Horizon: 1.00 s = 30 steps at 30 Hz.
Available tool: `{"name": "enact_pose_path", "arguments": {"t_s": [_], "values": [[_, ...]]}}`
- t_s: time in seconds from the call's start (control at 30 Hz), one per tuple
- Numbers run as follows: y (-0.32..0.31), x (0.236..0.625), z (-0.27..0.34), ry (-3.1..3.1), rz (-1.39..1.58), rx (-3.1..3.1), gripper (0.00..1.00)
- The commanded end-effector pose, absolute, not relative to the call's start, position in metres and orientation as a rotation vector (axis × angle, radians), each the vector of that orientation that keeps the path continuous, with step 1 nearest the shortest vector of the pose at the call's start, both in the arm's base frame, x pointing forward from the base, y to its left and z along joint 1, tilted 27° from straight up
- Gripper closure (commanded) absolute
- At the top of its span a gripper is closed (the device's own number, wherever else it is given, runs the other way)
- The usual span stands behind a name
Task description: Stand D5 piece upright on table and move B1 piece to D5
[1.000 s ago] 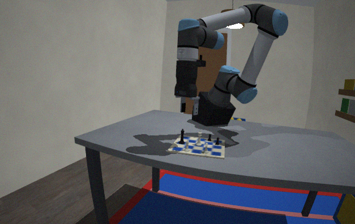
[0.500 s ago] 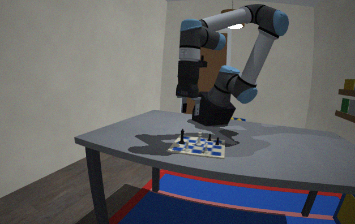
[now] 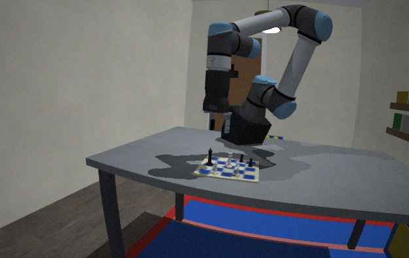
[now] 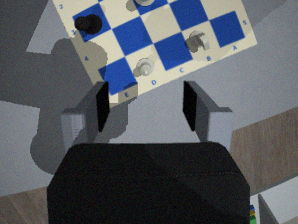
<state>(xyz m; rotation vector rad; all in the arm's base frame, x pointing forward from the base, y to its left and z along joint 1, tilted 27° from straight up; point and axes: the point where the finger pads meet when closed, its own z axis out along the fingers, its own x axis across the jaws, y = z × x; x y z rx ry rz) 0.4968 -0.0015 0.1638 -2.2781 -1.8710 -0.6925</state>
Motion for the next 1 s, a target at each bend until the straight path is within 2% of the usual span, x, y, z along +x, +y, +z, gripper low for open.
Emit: {"name": "enact_pose_path", "arguments": {"t_s": [0.0,0.67,0.97], "values": [[-0.001,0.497,0.162,-1.958,-0.702,-2.224,0.00],[0.002,0.497,0.146,-2.629,-0.746,-1.631,0.00],[0.006,0.502,0.136,-3.003,-0.740,-1.087,0.00]]}}
